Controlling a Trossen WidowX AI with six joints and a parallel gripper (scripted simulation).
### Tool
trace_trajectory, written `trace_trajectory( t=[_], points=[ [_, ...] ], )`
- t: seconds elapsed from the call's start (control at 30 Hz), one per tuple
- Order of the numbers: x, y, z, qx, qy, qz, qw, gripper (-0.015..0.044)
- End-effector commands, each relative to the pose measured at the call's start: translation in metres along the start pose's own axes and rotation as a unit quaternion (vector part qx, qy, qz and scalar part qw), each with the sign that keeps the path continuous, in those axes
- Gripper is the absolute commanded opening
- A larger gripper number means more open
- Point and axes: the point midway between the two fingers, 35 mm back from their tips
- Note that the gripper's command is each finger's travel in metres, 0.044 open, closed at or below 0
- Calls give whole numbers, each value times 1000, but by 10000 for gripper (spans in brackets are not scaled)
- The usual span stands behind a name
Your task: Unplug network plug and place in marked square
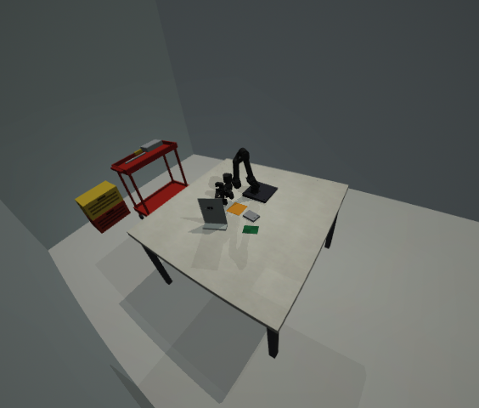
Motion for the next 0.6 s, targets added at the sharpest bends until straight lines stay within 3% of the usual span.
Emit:
trace_trajectory(
  t=[0.0, 0.57],
  points=[
    [0, 6, 0, -1, 0, 4, 1000, 156],
    [5, 31, -1, -2, 1, 3, 1000, 156]
  ],
)
Point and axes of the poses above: the point midway between the two fingers, 35 mm back from their tips, its own y axis out along the fingers, its own z axis across the jaws, x = y × z
